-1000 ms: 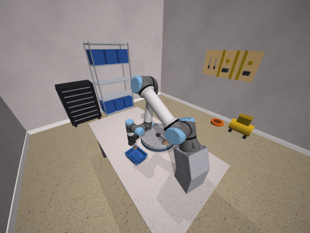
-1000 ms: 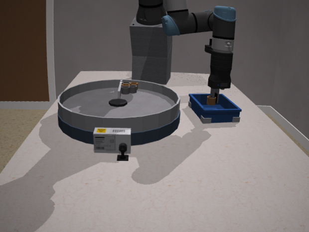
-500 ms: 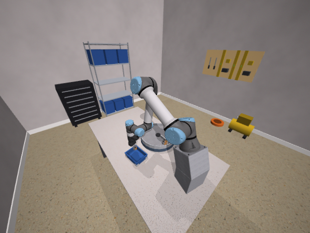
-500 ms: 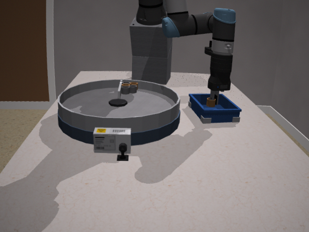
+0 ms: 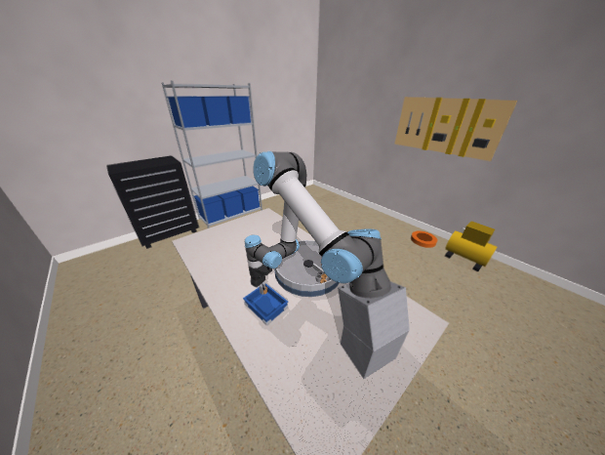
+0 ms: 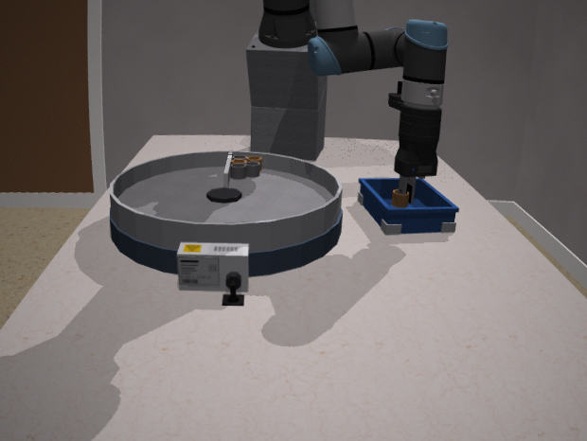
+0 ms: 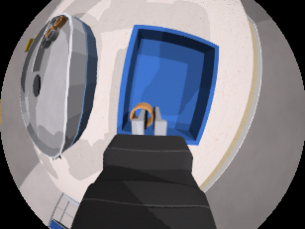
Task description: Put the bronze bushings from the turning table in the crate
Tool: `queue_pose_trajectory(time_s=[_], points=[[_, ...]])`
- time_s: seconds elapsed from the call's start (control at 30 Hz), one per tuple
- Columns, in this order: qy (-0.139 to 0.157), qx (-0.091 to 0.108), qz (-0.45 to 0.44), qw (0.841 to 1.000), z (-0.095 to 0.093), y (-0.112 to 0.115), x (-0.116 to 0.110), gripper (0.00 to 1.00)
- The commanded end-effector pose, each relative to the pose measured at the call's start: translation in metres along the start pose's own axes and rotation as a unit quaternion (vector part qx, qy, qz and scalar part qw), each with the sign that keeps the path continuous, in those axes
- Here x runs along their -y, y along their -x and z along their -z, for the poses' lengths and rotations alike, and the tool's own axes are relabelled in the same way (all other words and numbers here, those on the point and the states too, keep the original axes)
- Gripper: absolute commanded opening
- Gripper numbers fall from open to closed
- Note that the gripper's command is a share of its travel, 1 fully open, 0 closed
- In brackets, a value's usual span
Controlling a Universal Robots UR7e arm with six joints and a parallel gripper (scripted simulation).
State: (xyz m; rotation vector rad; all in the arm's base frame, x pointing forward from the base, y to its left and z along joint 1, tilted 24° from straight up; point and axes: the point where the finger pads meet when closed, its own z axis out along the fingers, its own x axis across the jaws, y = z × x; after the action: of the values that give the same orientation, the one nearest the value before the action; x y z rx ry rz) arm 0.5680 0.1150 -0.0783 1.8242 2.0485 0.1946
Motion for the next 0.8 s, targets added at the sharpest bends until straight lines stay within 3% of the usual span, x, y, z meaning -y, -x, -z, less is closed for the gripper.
queue_pose_trajectory(time_s=[0.0,0.77], points=[[0.001,0.0,0.0,1.0,-0.001,0.0,-0.001,0.0],[0.001,0.0,0.0,1.0,-0.016,0.0,-0.001,0.0]])
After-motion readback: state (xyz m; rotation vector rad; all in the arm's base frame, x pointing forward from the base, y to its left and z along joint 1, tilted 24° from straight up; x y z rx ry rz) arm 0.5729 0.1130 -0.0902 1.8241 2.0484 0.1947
